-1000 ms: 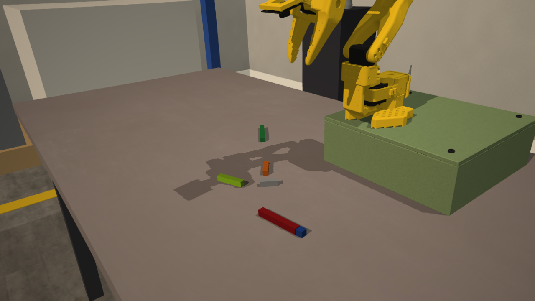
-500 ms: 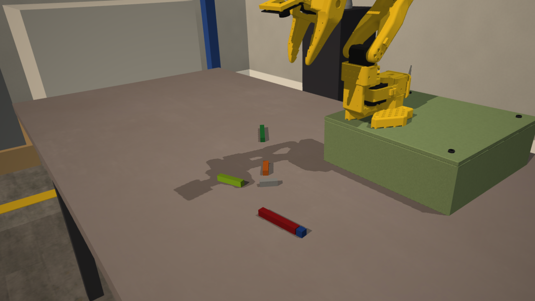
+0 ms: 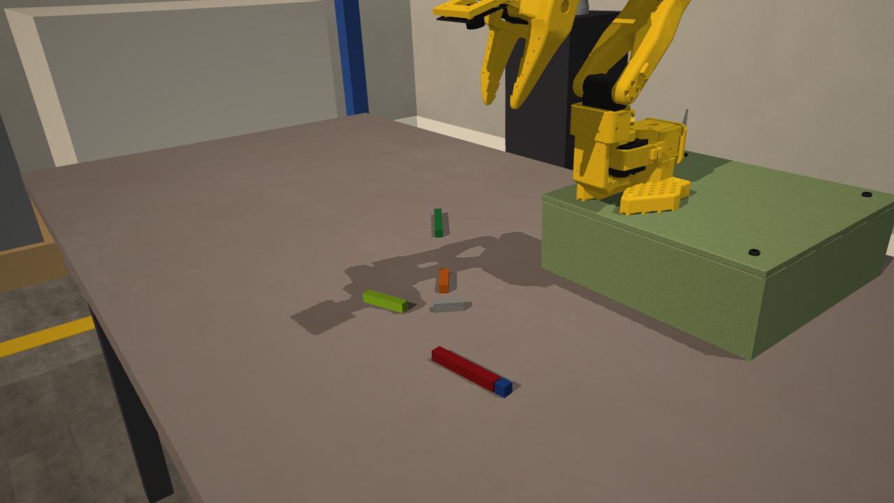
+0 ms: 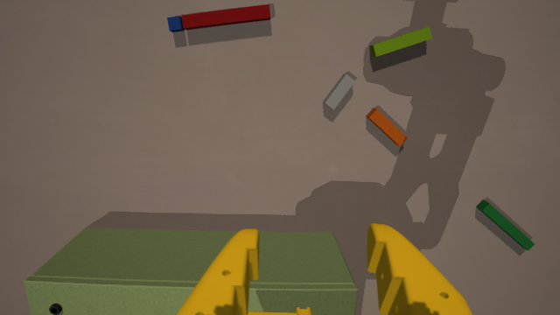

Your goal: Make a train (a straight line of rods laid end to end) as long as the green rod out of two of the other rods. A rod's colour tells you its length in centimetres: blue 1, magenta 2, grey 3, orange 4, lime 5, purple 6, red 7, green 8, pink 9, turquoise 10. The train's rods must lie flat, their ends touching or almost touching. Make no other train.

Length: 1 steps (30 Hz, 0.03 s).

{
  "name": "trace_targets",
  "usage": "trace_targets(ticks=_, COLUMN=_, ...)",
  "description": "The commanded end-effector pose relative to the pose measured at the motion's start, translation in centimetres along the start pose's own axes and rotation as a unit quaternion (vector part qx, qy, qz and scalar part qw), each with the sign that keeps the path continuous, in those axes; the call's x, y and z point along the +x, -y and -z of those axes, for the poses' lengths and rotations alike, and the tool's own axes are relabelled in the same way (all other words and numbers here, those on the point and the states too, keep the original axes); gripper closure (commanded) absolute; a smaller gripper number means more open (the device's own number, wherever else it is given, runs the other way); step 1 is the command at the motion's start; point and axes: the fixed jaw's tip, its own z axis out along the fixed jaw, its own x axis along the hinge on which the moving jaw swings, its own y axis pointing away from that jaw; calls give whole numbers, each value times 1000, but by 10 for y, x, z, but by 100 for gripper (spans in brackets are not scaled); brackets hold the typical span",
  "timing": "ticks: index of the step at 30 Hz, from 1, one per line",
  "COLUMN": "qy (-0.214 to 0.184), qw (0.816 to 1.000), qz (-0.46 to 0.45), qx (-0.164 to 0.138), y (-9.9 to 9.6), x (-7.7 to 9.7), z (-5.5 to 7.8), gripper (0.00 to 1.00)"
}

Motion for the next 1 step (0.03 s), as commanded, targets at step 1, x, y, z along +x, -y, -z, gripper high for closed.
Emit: trace_targets(ticks=1, qy=-9, qw=1000, qz=-11, qx=1, y=1, x=4, z=-1, gripper=83)
